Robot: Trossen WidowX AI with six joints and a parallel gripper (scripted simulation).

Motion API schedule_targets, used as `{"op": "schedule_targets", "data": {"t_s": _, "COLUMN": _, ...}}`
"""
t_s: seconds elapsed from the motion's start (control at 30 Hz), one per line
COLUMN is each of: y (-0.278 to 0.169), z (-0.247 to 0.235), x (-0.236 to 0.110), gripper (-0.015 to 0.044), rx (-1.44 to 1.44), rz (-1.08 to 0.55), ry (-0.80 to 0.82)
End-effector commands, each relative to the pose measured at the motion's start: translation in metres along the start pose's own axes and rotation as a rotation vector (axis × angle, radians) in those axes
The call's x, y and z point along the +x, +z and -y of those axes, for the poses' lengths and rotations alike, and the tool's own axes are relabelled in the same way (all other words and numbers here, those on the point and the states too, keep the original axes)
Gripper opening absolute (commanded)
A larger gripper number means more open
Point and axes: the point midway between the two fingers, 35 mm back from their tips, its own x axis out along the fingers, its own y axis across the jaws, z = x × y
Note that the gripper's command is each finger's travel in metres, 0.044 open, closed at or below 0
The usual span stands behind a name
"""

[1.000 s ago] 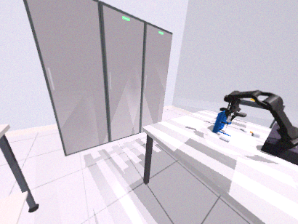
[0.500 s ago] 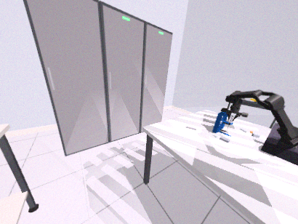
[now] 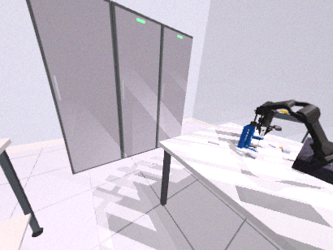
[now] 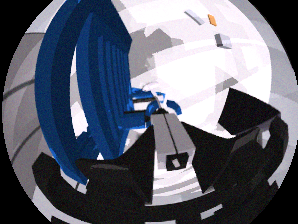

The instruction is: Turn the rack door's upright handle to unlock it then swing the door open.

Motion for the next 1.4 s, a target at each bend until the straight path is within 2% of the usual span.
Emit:
{"op": "schedule_targets", "data": {"t_s": 0.0, "y": 0.002, "z": 0.003, "x": 0.000, "gripper": 0.0028, "rx": -0.113, "rz": 0.005, "ry": 0.013}}
{"op": "schedule_targets", "data": {"t_s": 1.37, "y": 0.048, "z": 0.065, "x": 0.001, "gripper": 0.0028, "rx": -0.753, "rz": 0.011, "ry": 0.007}}
